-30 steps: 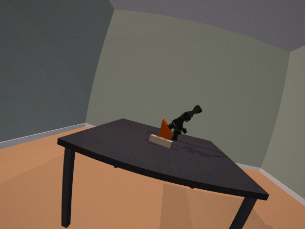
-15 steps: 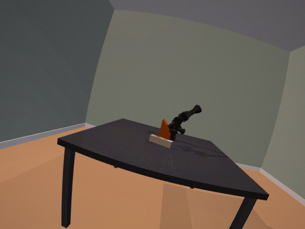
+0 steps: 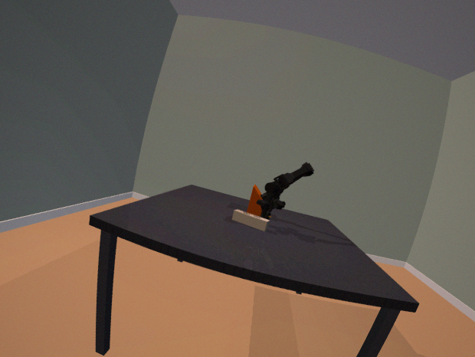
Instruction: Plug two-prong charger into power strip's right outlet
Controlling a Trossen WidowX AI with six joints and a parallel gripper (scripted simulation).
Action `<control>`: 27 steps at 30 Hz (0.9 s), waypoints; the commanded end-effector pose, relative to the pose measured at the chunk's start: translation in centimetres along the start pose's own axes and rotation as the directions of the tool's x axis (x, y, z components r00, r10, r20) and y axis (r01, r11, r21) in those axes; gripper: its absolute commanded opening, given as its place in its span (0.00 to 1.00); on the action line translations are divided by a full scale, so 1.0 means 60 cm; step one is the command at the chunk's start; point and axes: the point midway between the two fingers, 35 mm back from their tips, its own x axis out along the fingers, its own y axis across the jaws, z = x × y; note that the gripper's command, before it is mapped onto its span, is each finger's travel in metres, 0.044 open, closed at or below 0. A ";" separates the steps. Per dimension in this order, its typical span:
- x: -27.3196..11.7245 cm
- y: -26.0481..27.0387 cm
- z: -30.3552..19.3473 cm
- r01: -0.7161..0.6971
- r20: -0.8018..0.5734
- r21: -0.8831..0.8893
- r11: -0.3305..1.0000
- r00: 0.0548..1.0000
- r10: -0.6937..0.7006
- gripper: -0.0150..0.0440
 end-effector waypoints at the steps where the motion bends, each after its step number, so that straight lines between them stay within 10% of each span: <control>1: 0.003 -0.005 -0.012 0.000 -0.003 0.096 0.995 1.000 0.001 0.25; 27: 0.024 -0.017 -0.064 -0.027 0.003 0.568 0.823 1.000 0.030 0.25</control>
